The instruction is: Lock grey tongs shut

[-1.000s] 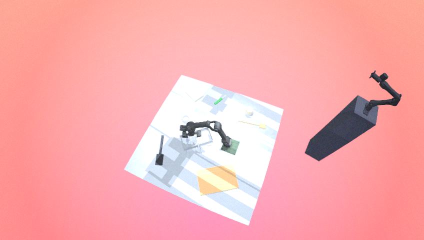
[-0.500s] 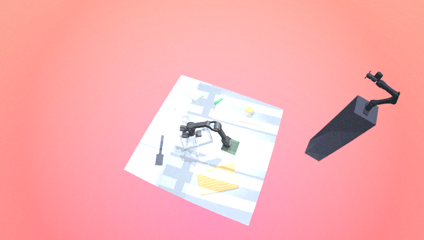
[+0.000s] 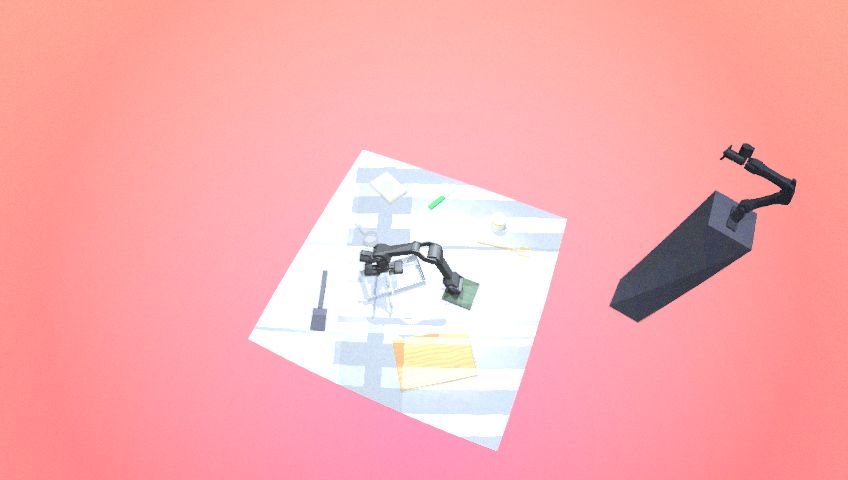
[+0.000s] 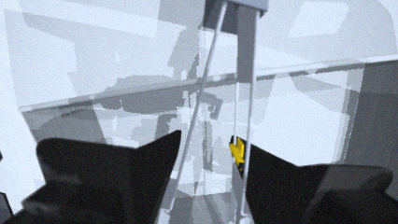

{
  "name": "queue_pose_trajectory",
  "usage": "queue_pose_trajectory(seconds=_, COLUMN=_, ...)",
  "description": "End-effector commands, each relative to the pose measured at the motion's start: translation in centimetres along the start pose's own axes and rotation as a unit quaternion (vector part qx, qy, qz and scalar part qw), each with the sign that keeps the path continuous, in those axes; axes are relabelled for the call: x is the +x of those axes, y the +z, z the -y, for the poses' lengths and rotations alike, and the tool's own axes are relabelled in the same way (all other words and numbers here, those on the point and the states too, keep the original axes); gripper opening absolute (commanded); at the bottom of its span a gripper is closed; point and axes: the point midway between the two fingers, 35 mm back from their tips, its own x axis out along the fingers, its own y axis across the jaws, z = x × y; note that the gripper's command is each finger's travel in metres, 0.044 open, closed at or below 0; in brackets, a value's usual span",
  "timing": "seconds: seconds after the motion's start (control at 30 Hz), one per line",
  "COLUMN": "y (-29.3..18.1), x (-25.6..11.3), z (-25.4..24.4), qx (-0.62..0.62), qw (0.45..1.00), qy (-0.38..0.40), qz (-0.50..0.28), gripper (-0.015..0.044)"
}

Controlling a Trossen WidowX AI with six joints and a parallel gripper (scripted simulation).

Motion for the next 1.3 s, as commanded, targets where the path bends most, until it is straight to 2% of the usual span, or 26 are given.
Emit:
queue_pose_trajectory(seconds=0.0, y=-0.01, x=-0.04, z=-0.02, qx=0.000, qw=1.000, qy=0.000, qz=0.000, gripper=0.0195)
queue_pose_trajectory(seconds=0.9, y=-0.01, x=-0.04, z=-0.02, qx=0.000, qw=1.000, qy=0.000, qz=0.000, gripper=0.0015)
queue_pose_trajectory(seconds=1.1, y=-0.01, x=-0.04, z=-0.02, qx=0.000, qw=1.000, qy=0.000, qz=0.000, gripper=-0.0143)
queue_pose_trajectory(seconds=1.27, y=0.01, x=-0.25, z=-0.07, qx=0.000, qw=1.000, qy=0.000, qz=0.000, gripper=-0.0150)
